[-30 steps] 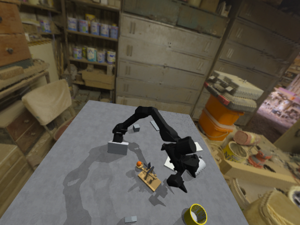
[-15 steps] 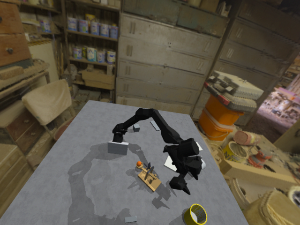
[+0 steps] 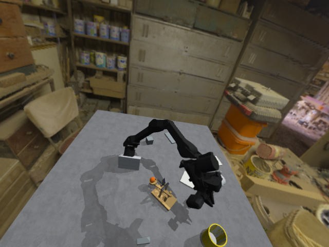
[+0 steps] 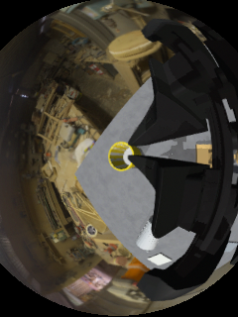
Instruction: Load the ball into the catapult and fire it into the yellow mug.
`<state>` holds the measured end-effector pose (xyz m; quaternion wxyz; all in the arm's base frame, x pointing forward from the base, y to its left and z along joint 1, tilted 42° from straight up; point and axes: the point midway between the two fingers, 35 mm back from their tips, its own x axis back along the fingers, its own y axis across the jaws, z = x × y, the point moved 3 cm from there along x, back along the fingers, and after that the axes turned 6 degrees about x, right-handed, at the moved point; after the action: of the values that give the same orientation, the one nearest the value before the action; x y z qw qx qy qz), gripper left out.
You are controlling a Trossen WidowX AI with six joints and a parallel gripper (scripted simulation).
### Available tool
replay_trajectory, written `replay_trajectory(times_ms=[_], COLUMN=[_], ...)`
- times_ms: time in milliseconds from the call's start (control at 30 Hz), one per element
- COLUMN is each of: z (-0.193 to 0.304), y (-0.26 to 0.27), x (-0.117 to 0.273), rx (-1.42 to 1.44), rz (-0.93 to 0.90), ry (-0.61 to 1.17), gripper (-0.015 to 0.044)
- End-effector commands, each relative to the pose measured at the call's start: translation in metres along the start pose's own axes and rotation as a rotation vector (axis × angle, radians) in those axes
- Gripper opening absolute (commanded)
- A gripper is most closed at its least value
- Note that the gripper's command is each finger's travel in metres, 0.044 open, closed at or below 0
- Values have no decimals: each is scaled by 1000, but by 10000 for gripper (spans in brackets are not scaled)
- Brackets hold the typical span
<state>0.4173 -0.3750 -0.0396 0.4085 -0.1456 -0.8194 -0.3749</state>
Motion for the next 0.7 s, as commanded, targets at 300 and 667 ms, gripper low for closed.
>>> replay_trajectory(times_ms=[300, 667], z=[5, 43], y=[4, 32], x=[0, 3], rx=[29, 274], rz=[12, 77], ry=[21, 181], gripper=[0, 0])
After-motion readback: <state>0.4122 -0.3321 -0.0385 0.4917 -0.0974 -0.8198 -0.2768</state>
